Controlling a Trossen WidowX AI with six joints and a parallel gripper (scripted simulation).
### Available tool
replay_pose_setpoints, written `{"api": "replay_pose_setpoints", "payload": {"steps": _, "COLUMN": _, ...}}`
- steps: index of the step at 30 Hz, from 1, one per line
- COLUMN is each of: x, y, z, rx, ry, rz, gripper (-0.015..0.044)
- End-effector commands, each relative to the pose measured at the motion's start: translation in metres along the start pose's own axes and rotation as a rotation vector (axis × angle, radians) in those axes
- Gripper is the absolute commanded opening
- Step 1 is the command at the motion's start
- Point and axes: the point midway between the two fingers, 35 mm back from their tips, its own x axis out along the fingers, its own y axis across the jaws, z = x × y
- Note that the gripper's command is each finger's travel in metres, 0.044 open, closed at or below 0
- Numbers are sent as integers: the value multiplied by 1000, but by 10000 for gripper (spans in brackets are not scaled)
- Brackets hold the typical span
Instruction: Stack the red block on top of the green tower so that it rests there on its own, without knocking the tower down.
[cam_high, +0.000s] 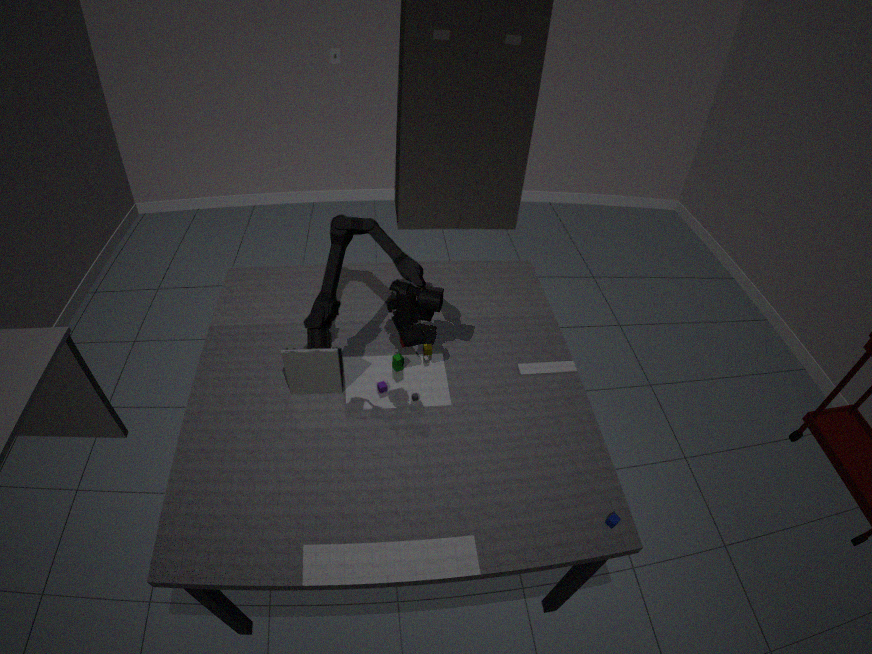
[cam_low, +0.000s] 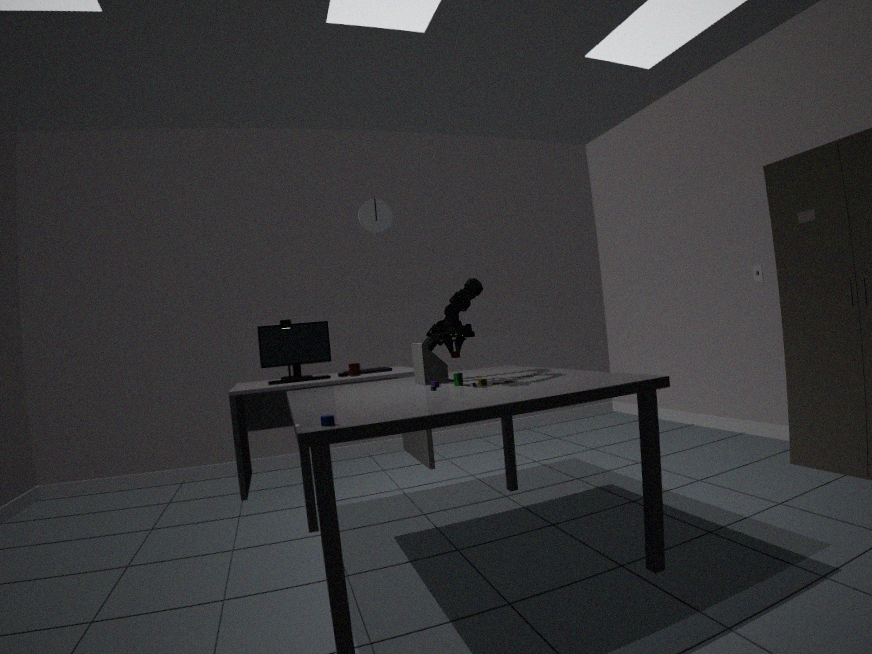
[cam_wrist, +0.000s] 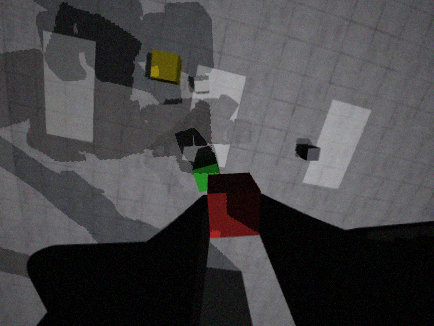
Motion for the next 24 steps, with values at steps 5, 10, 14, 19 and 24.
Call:
{"api": "replay_pose_setpoints", "payload": {"steps": 5, "x": 7, "y": 13, "z": -16, "rx": 7, "ry": 0, "rz": 10, "gripper": 0}}
{"api": "replay_pose_setpoints", "payload": {"steps": 10, "x": 28, "y": 14, "z": -16, "rx": 7, "ry": -1, "rz": 10, "gripper": 0}}
{"api": "replay_pose_setpoints", "payload": {"steps": 14, "x": 39, "y": 14, "z": -17, "rx": 7, "ry": -1, "rz": 11, "gripper": 0}}
{"api": "replay_pose_setpoints", "payload": {"steps": 19, "x": 46, "y": 14, "z": -17, "rx": 7, "ry": -1, "rz": 11, "gripper": 0}}
{"api": "replay_pose_setpoints", "payload": {"steps": 24, "x": 64, "y": 15, "z": -17, "rx": 7, "ry": -1, "rz": 12, "gripper": 0}}
